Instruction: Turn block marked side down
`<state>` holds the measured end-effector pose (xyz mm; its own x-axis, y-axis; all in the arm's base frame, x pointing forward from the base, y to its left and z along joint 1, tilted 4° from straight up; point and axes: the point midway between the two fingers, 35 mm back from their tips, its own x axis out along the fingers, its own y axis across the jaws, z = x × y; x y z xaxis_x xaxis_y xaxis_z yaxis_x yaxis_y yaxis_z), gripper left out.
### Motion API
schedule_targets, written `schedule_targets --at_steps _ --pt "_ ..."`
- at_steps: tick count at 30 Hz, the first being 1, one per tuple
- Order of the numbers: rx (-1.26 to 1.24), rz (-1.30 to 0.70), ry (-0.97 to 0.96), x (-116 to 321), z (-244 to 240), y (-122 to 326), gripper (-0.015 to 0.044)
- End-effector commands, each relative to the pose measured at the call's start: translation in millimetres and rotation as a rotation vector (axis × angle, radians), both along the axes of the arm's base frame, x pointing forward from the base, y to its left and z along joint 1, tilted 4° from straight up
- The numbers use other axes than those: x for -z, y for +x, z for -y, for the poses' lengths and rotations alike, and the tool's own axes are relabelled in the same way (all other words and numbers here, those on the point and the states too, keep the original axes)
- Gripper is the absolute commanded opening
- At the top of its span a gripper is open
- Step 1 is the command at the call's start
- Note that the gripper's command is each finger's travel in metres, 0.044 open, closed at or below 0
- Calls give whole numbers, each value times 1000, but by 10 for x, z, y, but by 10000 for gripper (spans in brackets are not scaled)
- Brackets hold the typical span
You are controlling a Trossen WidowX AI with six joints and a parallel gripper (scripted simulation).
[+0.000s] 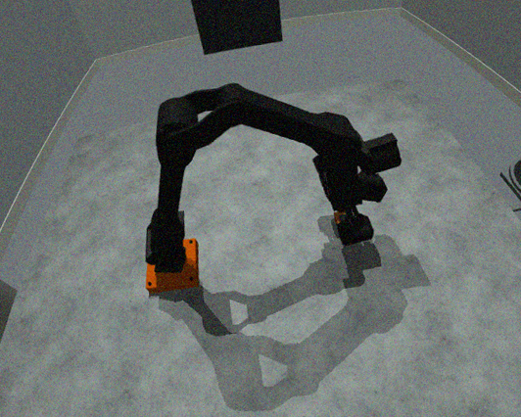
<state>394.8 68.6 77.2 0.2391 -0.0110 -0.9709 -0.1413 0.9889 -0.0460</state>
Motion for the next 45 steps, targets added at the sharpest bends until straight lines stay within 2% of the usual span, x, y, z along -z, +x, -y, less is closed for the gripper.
schedule_targets --at_steps 1,24,31,45 --pt "-7 64 5 -22 3 5 0" --pt "-22 385 51 -6 19 -74 0" --pt "-22 408 54 -5 21 -83 0" --pt "-33 612 87 244 -6 83 0"
